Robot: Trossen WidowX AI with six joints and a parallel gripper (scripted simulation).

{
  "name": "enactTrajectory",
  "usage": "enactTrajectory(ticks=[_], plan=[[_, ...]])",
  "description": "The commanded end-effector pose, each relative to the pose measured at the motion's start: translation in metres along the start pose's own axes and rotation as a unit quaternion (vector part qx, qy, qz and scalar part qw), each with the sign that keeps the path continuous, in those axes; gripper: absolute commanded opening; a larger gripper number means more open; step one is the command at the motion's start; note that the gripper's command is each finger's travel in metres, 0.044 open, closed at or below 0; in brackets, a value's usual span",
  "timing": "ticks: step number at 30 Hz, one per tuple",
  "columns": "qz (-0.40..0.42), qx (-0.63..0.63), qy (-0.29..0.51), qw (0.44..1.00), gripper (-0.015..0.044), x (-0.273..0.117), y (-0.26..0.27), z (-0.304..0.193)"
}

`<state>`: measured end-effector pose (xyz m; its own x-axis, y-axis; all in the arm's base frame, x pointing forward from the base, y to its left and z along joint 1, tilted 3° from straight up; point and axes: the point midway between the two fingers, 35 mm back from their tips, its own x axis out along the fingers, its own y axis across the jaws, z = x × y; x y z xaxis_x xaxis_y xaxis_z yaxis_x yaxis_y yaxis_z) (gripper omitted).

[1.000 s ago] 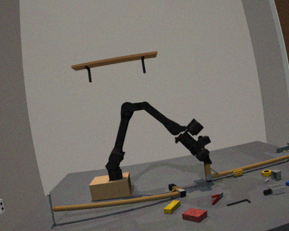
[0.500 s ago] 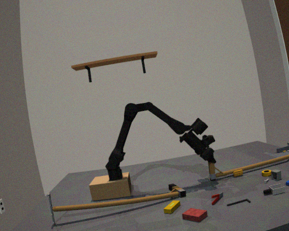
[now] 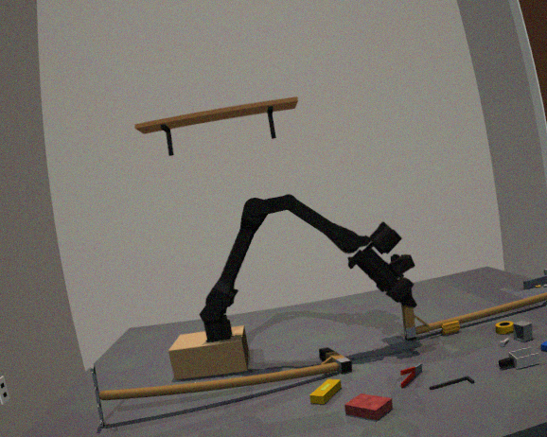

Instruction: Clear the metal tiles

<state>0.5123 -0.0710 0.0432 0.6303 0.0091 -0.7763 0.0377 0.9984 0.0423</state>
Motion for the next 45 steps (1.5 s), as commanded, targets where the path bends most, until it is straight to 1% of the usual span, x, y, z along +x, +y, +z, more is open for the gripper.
enactTrajectory(ticks=[1,15,16,38,45], plan=[[-0.003,0.001,-0.006,1.000,0.0000,0.002,-0.001,0.008],[-0.003,0.001,-0.007,1.000,0.0000,0.014,0.000,0.022],[0.000,0.000,-0.001,1.000,0.0000,0.013,0.001,0.016],[-0.001,0.000,-0.004,1.000,0.0000,0.014,0.001,0.018],[-0.001,0.000,-0.004,1.000,0.0000,0.009,0.000,0.014]])
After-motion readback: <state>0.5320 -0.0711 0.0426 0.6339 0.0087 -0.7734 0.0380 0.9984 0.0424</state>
